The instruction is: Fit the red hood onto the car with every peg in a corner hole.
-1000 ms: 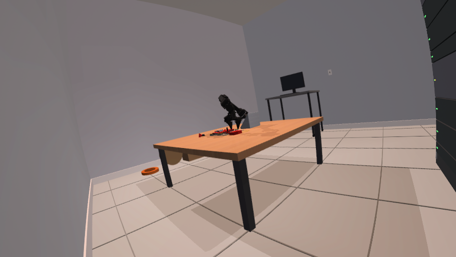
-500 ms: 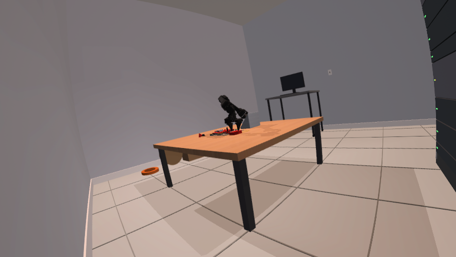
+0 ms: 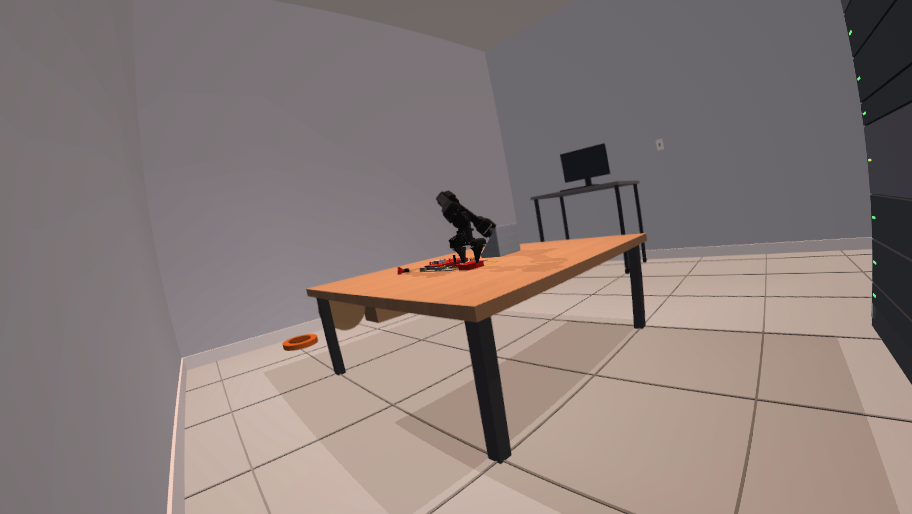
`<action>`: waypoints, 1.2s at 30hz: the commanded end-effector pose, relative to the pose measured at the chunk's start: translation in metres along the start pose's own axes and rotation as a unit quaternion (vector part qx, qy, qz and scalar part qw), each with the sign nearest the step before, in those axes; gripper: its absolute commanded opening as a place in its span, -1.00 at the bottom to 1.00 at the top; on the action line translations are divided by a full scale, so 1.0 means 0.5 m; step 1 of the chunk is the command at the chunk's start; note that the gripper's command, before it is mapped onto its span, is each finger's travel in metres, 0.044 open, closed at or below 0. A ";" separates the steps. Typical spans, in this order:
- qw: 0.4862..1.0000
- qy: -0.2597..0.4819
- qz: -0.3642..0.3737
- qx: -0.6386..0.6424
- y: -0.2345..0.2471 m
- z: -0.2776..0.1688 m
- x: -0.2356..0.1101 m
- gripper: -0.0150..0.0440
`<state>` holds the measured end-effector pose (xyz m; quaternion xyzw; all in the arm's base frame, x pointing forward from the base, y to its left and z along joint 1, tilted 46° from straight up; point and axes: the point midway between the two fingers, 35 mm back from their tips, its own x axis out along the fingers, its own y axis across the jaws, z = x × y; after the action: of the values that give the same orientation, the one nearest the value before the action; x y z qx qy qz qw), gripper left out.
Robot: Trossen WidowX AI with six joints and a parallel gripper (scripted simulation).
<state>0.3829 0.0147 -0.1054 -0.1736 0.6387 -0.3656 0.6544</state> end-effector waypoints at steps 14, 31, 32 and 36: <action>1.000 0.000 -0.003 -0.003 -0.001 -0.002 0.019 1.00; 1.000 0.000 0.000 0.000 0.000 0.000 0.026 0.69; 1.000 0.000 0.000 0.000 0.000 0.000 0.026 0.67; 1.000 0.000 0.000 0.000 0.000 0.000 0.026 0.57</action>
<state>0.3816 0.0055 -0.1146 -0.1740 0.6389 -0.3656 0.6541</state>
